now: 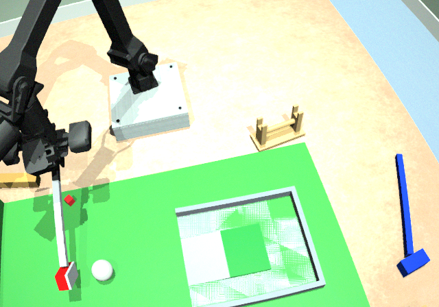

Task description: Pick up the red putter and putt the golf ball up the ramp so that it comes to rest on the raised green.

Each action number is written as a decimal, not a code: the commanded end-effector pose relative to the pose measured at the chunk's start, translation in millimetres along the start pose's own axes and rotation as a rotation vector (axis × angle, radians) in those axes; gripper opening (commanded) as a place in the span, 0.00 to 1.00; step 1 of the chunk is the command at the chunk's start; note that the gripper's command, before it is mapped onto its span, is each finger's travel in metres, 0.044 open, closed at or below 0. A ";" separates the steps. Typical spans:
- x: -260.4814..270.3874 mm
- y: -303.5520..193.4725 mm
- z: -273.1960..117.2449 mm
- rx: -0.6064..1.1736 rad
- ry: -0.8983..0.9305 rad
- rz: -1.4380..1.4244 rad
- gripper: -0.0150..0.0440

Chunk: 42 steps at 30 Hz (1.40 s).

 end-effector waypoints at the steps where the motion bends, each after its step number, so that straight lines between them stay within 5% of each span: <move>1: -0.3 -0.1 7.6 0.001 -0.002 0.004 0.25; 33: -24.3 -6.3 12.9 0.003 -0.001 0.008 0.25; 42: 76.4 24.6 11.6 -0.001 0.005 0.005 0.25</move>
Point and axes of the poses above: the point midway between the two fingers, 35 mm back from their tips, its own z axis out along the fingers, its own x axis across the jaws, y = z × x, the point moved 10 cm from there along -z, back along the fingers, and after that the axes turned 14 degrees about -z, right-handed, at the moved point
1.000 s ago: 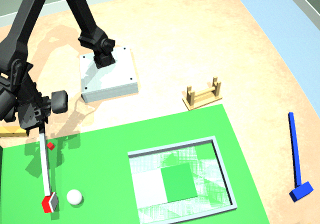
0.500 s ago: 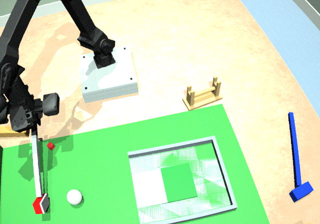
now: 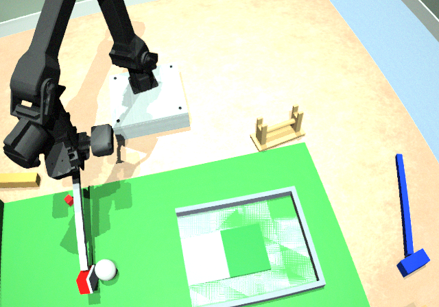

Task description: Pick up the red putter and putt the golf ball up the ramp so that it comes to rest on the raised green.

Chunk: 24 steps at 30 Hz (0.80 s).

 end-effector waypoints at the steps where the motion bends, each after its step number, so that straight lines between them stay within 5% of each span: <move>1: 49.8 6.9 0.7 -0.005 0.002 -0.008 0.25; 24: 65.1 7.2 -50.3 -0.004 0.002 -0.011 0.25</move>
Point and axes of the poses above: the point midway between the two fingers, 35 mm back from their tips, its own z axis out along the fingers, its own x axis across the jaws, y = z × x, the point moved 10 cm from there along -z, back along the fingers, and after that the axes turned 14 degrees about -z, right-handed, at the moved point
